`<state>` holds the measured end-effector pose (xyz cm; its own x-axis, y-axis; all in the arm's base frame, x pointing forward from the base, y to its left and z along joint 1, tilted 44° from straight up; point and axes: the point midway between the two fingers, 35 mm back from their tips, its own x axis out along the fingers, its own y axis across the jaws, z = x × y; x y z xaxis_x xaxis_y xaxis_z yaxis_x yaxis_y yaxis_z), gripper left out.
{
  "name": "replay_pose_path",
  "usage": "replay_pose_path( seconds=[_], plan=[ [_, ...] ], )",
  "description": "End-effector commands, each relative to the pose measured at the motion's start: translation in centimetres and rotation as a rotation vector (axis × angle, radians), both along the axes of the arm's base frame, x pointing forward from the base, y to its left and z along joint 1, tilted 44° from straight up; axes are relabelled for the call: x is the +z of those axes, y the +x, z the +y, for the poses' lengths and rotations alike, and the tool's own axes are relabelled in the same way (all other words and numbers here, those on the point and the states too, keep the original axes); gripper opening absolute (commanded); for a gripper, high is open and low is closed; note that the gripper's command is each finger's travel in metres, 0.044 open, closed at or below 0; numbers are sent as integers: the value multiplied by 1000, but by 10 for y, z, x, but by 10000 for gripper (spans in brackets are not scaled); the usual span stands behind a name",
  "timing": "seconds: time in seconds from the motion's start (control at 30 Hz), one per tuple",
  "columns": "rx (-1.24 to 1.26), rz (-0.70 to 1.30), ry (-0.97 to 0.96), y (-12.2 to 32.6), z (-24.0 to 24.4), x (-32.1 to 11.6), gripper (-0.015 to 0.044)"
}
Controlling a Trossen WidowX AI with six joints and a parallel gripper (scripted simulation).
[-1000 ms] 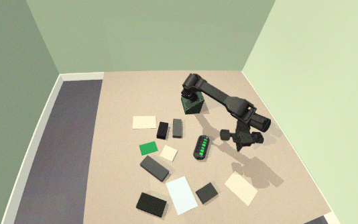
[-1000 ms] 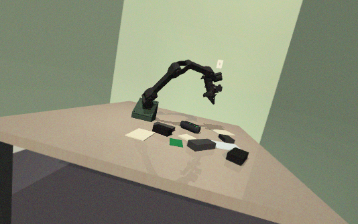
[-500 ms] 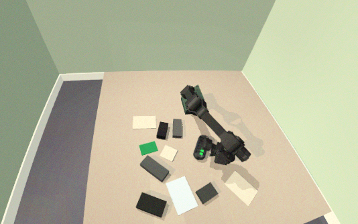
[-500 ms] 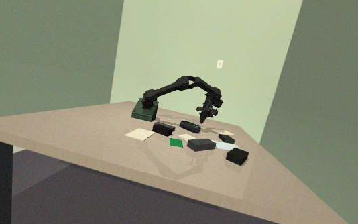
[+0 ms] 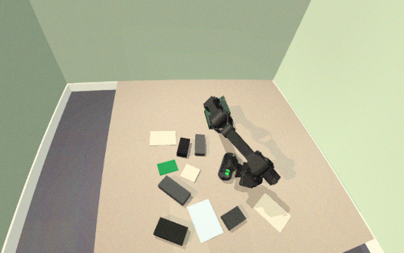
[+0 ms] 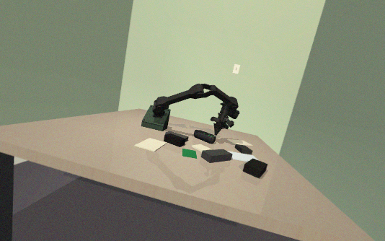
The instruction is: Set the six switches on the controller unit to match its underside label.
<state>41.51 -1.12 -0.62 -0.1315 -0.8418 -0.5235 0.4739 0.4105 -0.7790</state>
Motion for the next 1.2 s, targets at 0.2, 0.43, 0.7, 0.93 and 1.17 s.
replay_pose_path(
  seconds=[0.2,0.43,0.7,0.93,1.17],
  plan=[
    [-14,-16,-4,1,-14,-13,0],
    [-22,-29,-5,1,-22,-21,0],
    [-30,-41,-6,2,-29,-28,0],
    [-30,-41,-6,1,-30,-27,0],
    [-30,-41,-6,-1,-32,-25,0]
  ],
)
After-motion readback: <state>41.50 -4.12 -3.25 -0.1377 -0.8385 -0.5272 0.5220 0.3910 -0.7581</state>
